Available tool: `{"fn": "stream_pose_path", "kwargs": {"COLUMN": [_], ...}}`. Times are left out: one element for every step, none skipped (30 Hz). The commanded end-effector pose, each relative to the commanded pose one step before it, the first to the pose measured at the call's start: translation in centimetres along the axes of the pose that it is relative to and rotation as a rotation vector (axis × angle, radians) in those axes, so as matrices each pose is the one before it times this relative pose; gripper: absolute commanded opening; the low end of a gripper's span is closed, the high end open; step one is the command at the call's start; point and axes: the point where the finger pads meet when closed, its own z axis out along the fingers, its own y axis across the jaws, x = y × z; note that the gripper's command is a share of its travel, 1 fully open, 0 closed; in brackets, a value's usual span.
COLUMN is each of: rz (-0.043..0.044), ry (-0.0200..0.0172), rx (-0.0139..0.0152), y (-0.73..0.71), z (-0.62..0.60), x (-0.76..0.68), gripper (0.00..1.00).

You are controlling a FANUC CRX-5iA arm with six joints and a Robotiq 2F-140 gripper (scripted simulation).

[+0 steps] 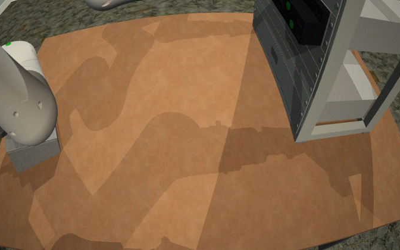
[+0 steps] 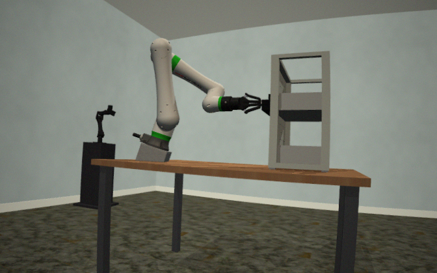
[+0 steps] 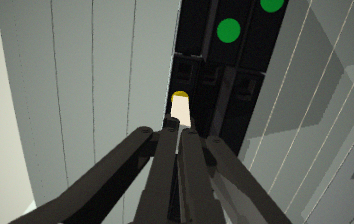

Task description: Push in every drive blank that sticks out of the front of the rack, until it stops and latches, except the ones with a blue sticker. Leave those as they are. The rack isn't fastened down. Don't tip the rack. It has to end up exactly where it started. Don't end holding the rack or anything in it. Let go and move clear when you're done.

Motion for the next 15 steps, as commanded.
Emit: {"fn": "stream_pose_path", "kwargs": {"rz": [0.00006, 0.0, 0.0, 0.0, 0.0, 0.0, 0.0, 0.0, 0.0, 0.0, 0.0, 0.0, 0.0, 0.0, 0.0], "ry": [-0.0002, 0.0, 0.0, 0.0, 0.0, 0.0, 0.0, 0.0, 0.0, 0.0, 0.0, 0.0, 0.0, 0.0, 0.0], "rx": [0.00083, 0.0, 0.0, 0.0, 0.0, 0.0, 0.0, 0.0, 0.0, 0.0, 0.0, 0.0, 0.0, 0.0, 0.0], "y": [-0.054, 0.0, 0.0, 0.0, -0.001, -0.001, -0.001, -0.001, -0.001, 0.0, 0.0, 0.0, 0.0, 0.0, 0.0], "z": [0.02, 0.0, 0.0, 0.019, 0.04, 0.056, 0.062, 0.056, 0.04, 0.019, 0.003, 0.0, 0.0, 0.0, 0.0], "x": [-0.014, 0.0, 0.0, 0.0, 0.0, 0.0, 0.0, 0.0, 0.0, 0.0, 0.0, 0.0, 0.0, 0.0, 0.0], "gripper": [0.0, 0.0, 0.0, 0.0, 0.0, 0.0, 0.0, 0.0, 0.0, 0.0, 0.0, 0.0, 0.0, 0.0, 0.0]}}
